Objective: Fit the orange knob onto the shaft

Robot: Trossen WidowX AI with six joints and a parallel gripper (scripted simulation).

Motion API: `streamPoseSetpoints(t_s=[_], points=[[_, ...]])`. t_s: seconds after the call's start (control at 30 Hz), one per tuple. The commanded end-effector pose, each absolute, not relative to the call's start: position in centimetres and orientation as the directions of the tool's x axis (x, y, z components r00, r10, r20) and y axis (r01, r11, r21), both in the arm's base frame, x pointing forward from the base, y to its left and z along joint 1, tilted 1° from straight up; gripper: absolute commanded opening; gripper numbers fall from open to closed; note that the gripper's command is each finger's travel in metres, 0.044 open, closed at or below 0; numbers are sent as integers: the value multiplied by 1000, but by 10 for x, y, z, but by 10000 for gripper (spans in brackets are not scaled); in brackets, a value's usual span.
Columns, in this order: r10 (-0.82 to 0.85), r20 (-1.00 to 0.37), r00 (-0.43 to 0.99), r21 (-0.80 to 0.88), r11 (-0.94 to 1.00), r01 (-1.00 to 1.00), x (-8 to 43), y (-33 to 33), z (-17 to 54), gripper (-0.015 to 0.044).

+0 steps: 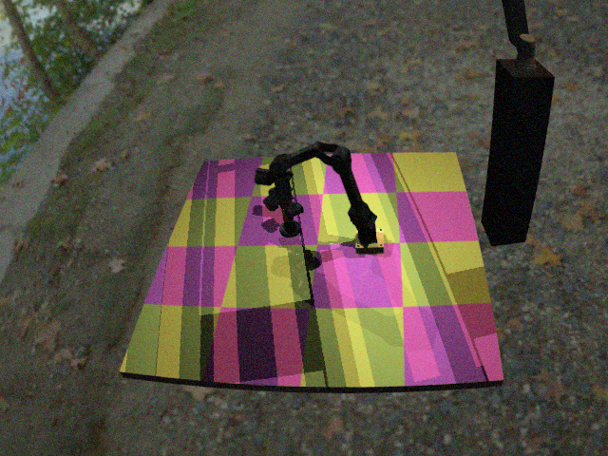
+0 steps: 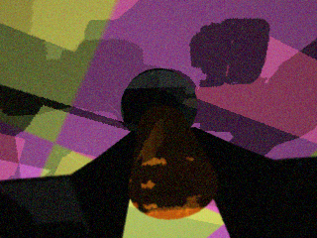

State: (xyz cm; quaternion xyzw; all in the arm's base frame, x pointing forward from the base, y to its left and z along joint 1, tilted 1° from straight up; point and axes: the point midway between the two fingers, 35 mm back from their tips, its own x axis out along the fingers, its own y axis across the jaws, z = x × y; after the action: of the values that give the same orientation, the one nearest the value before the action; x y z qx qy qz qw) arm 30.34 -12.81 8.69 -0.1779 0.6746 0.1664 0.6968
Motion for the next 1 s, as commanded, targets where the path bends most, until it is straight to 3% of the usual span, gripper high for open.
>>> streamPoseSetpoints(t_s=[0.0,0.2,0.97], points=[[-9,-999,38,-5,994,111,304,-128,91,0],[-9,-999,38,6,927,375,303,-126,91,0],[-9,-999,38,6,927,375,304,-128,85,0]])
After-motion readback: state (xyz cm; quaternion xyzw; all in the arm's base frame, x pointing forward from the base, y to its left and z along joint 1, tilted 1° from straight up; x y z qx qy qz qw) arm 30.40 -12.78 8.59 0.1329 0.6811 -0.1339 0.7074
